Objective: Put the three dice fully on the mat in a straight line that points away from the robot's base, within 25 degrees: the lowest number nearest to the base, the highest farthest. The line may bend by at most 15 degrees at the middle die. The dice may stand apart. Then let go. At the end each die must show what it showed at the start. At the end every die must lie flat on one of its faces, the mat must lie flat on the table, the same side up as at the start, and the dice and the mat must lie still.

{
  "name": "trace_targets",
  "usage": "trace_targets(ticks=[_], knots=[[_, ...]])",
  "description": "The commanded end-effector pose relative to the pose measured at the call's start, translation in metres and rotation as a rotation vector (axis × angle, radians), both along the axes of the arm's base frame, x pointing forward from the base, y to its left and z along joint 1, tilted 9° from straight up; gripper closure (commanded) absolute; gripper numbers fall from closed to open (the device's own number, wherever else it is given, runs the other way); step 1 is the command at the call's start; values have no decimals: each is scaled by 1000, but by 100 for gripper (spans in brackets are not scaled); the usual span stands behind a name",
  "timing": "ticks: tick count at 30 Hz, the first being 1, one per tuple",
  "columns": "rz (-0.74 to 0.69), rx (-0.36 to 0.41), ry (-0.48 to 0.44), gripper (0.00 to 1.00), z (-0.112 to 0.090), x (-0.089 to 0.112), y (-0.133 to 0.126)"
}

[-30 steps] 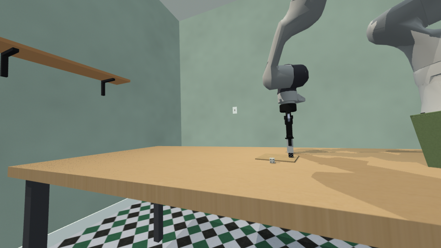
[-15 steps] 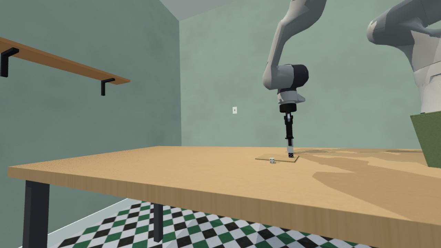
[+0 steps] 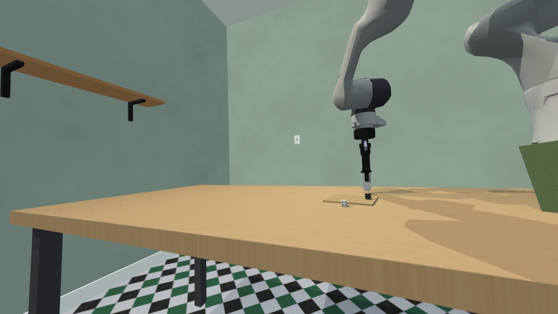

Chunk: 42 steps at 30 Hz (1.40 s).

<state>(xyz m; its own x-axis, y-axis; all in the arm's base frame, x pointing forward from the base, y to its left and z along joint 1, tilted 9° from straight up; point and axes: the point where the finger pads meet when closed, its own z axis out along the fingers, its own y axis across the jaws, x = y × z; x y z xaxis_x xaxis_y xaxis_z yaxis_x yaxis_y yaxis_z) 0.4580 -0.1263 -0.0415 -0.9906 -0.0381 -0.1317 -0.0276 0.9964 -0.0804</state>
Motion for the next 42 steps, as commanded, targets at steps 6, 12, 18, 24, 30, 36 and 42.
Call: trace_targets(ticks=[6, 12, 18, 24, 30, 36, 42], knots=[[-6, 2, 2, 93, 57, -7, 6], [-6, 2, 2, 93, 78, -10, 7], [-6, 2, 2, 93, 87, -11, 8], [-6, 2, 2, 93, 87, -11, 8], [6, 2, 2, 93, 88, 14, 63], [20, -1, 3, 93, 87, 35, 142], [22, -2, 4, 93, 87, 36, 153]])
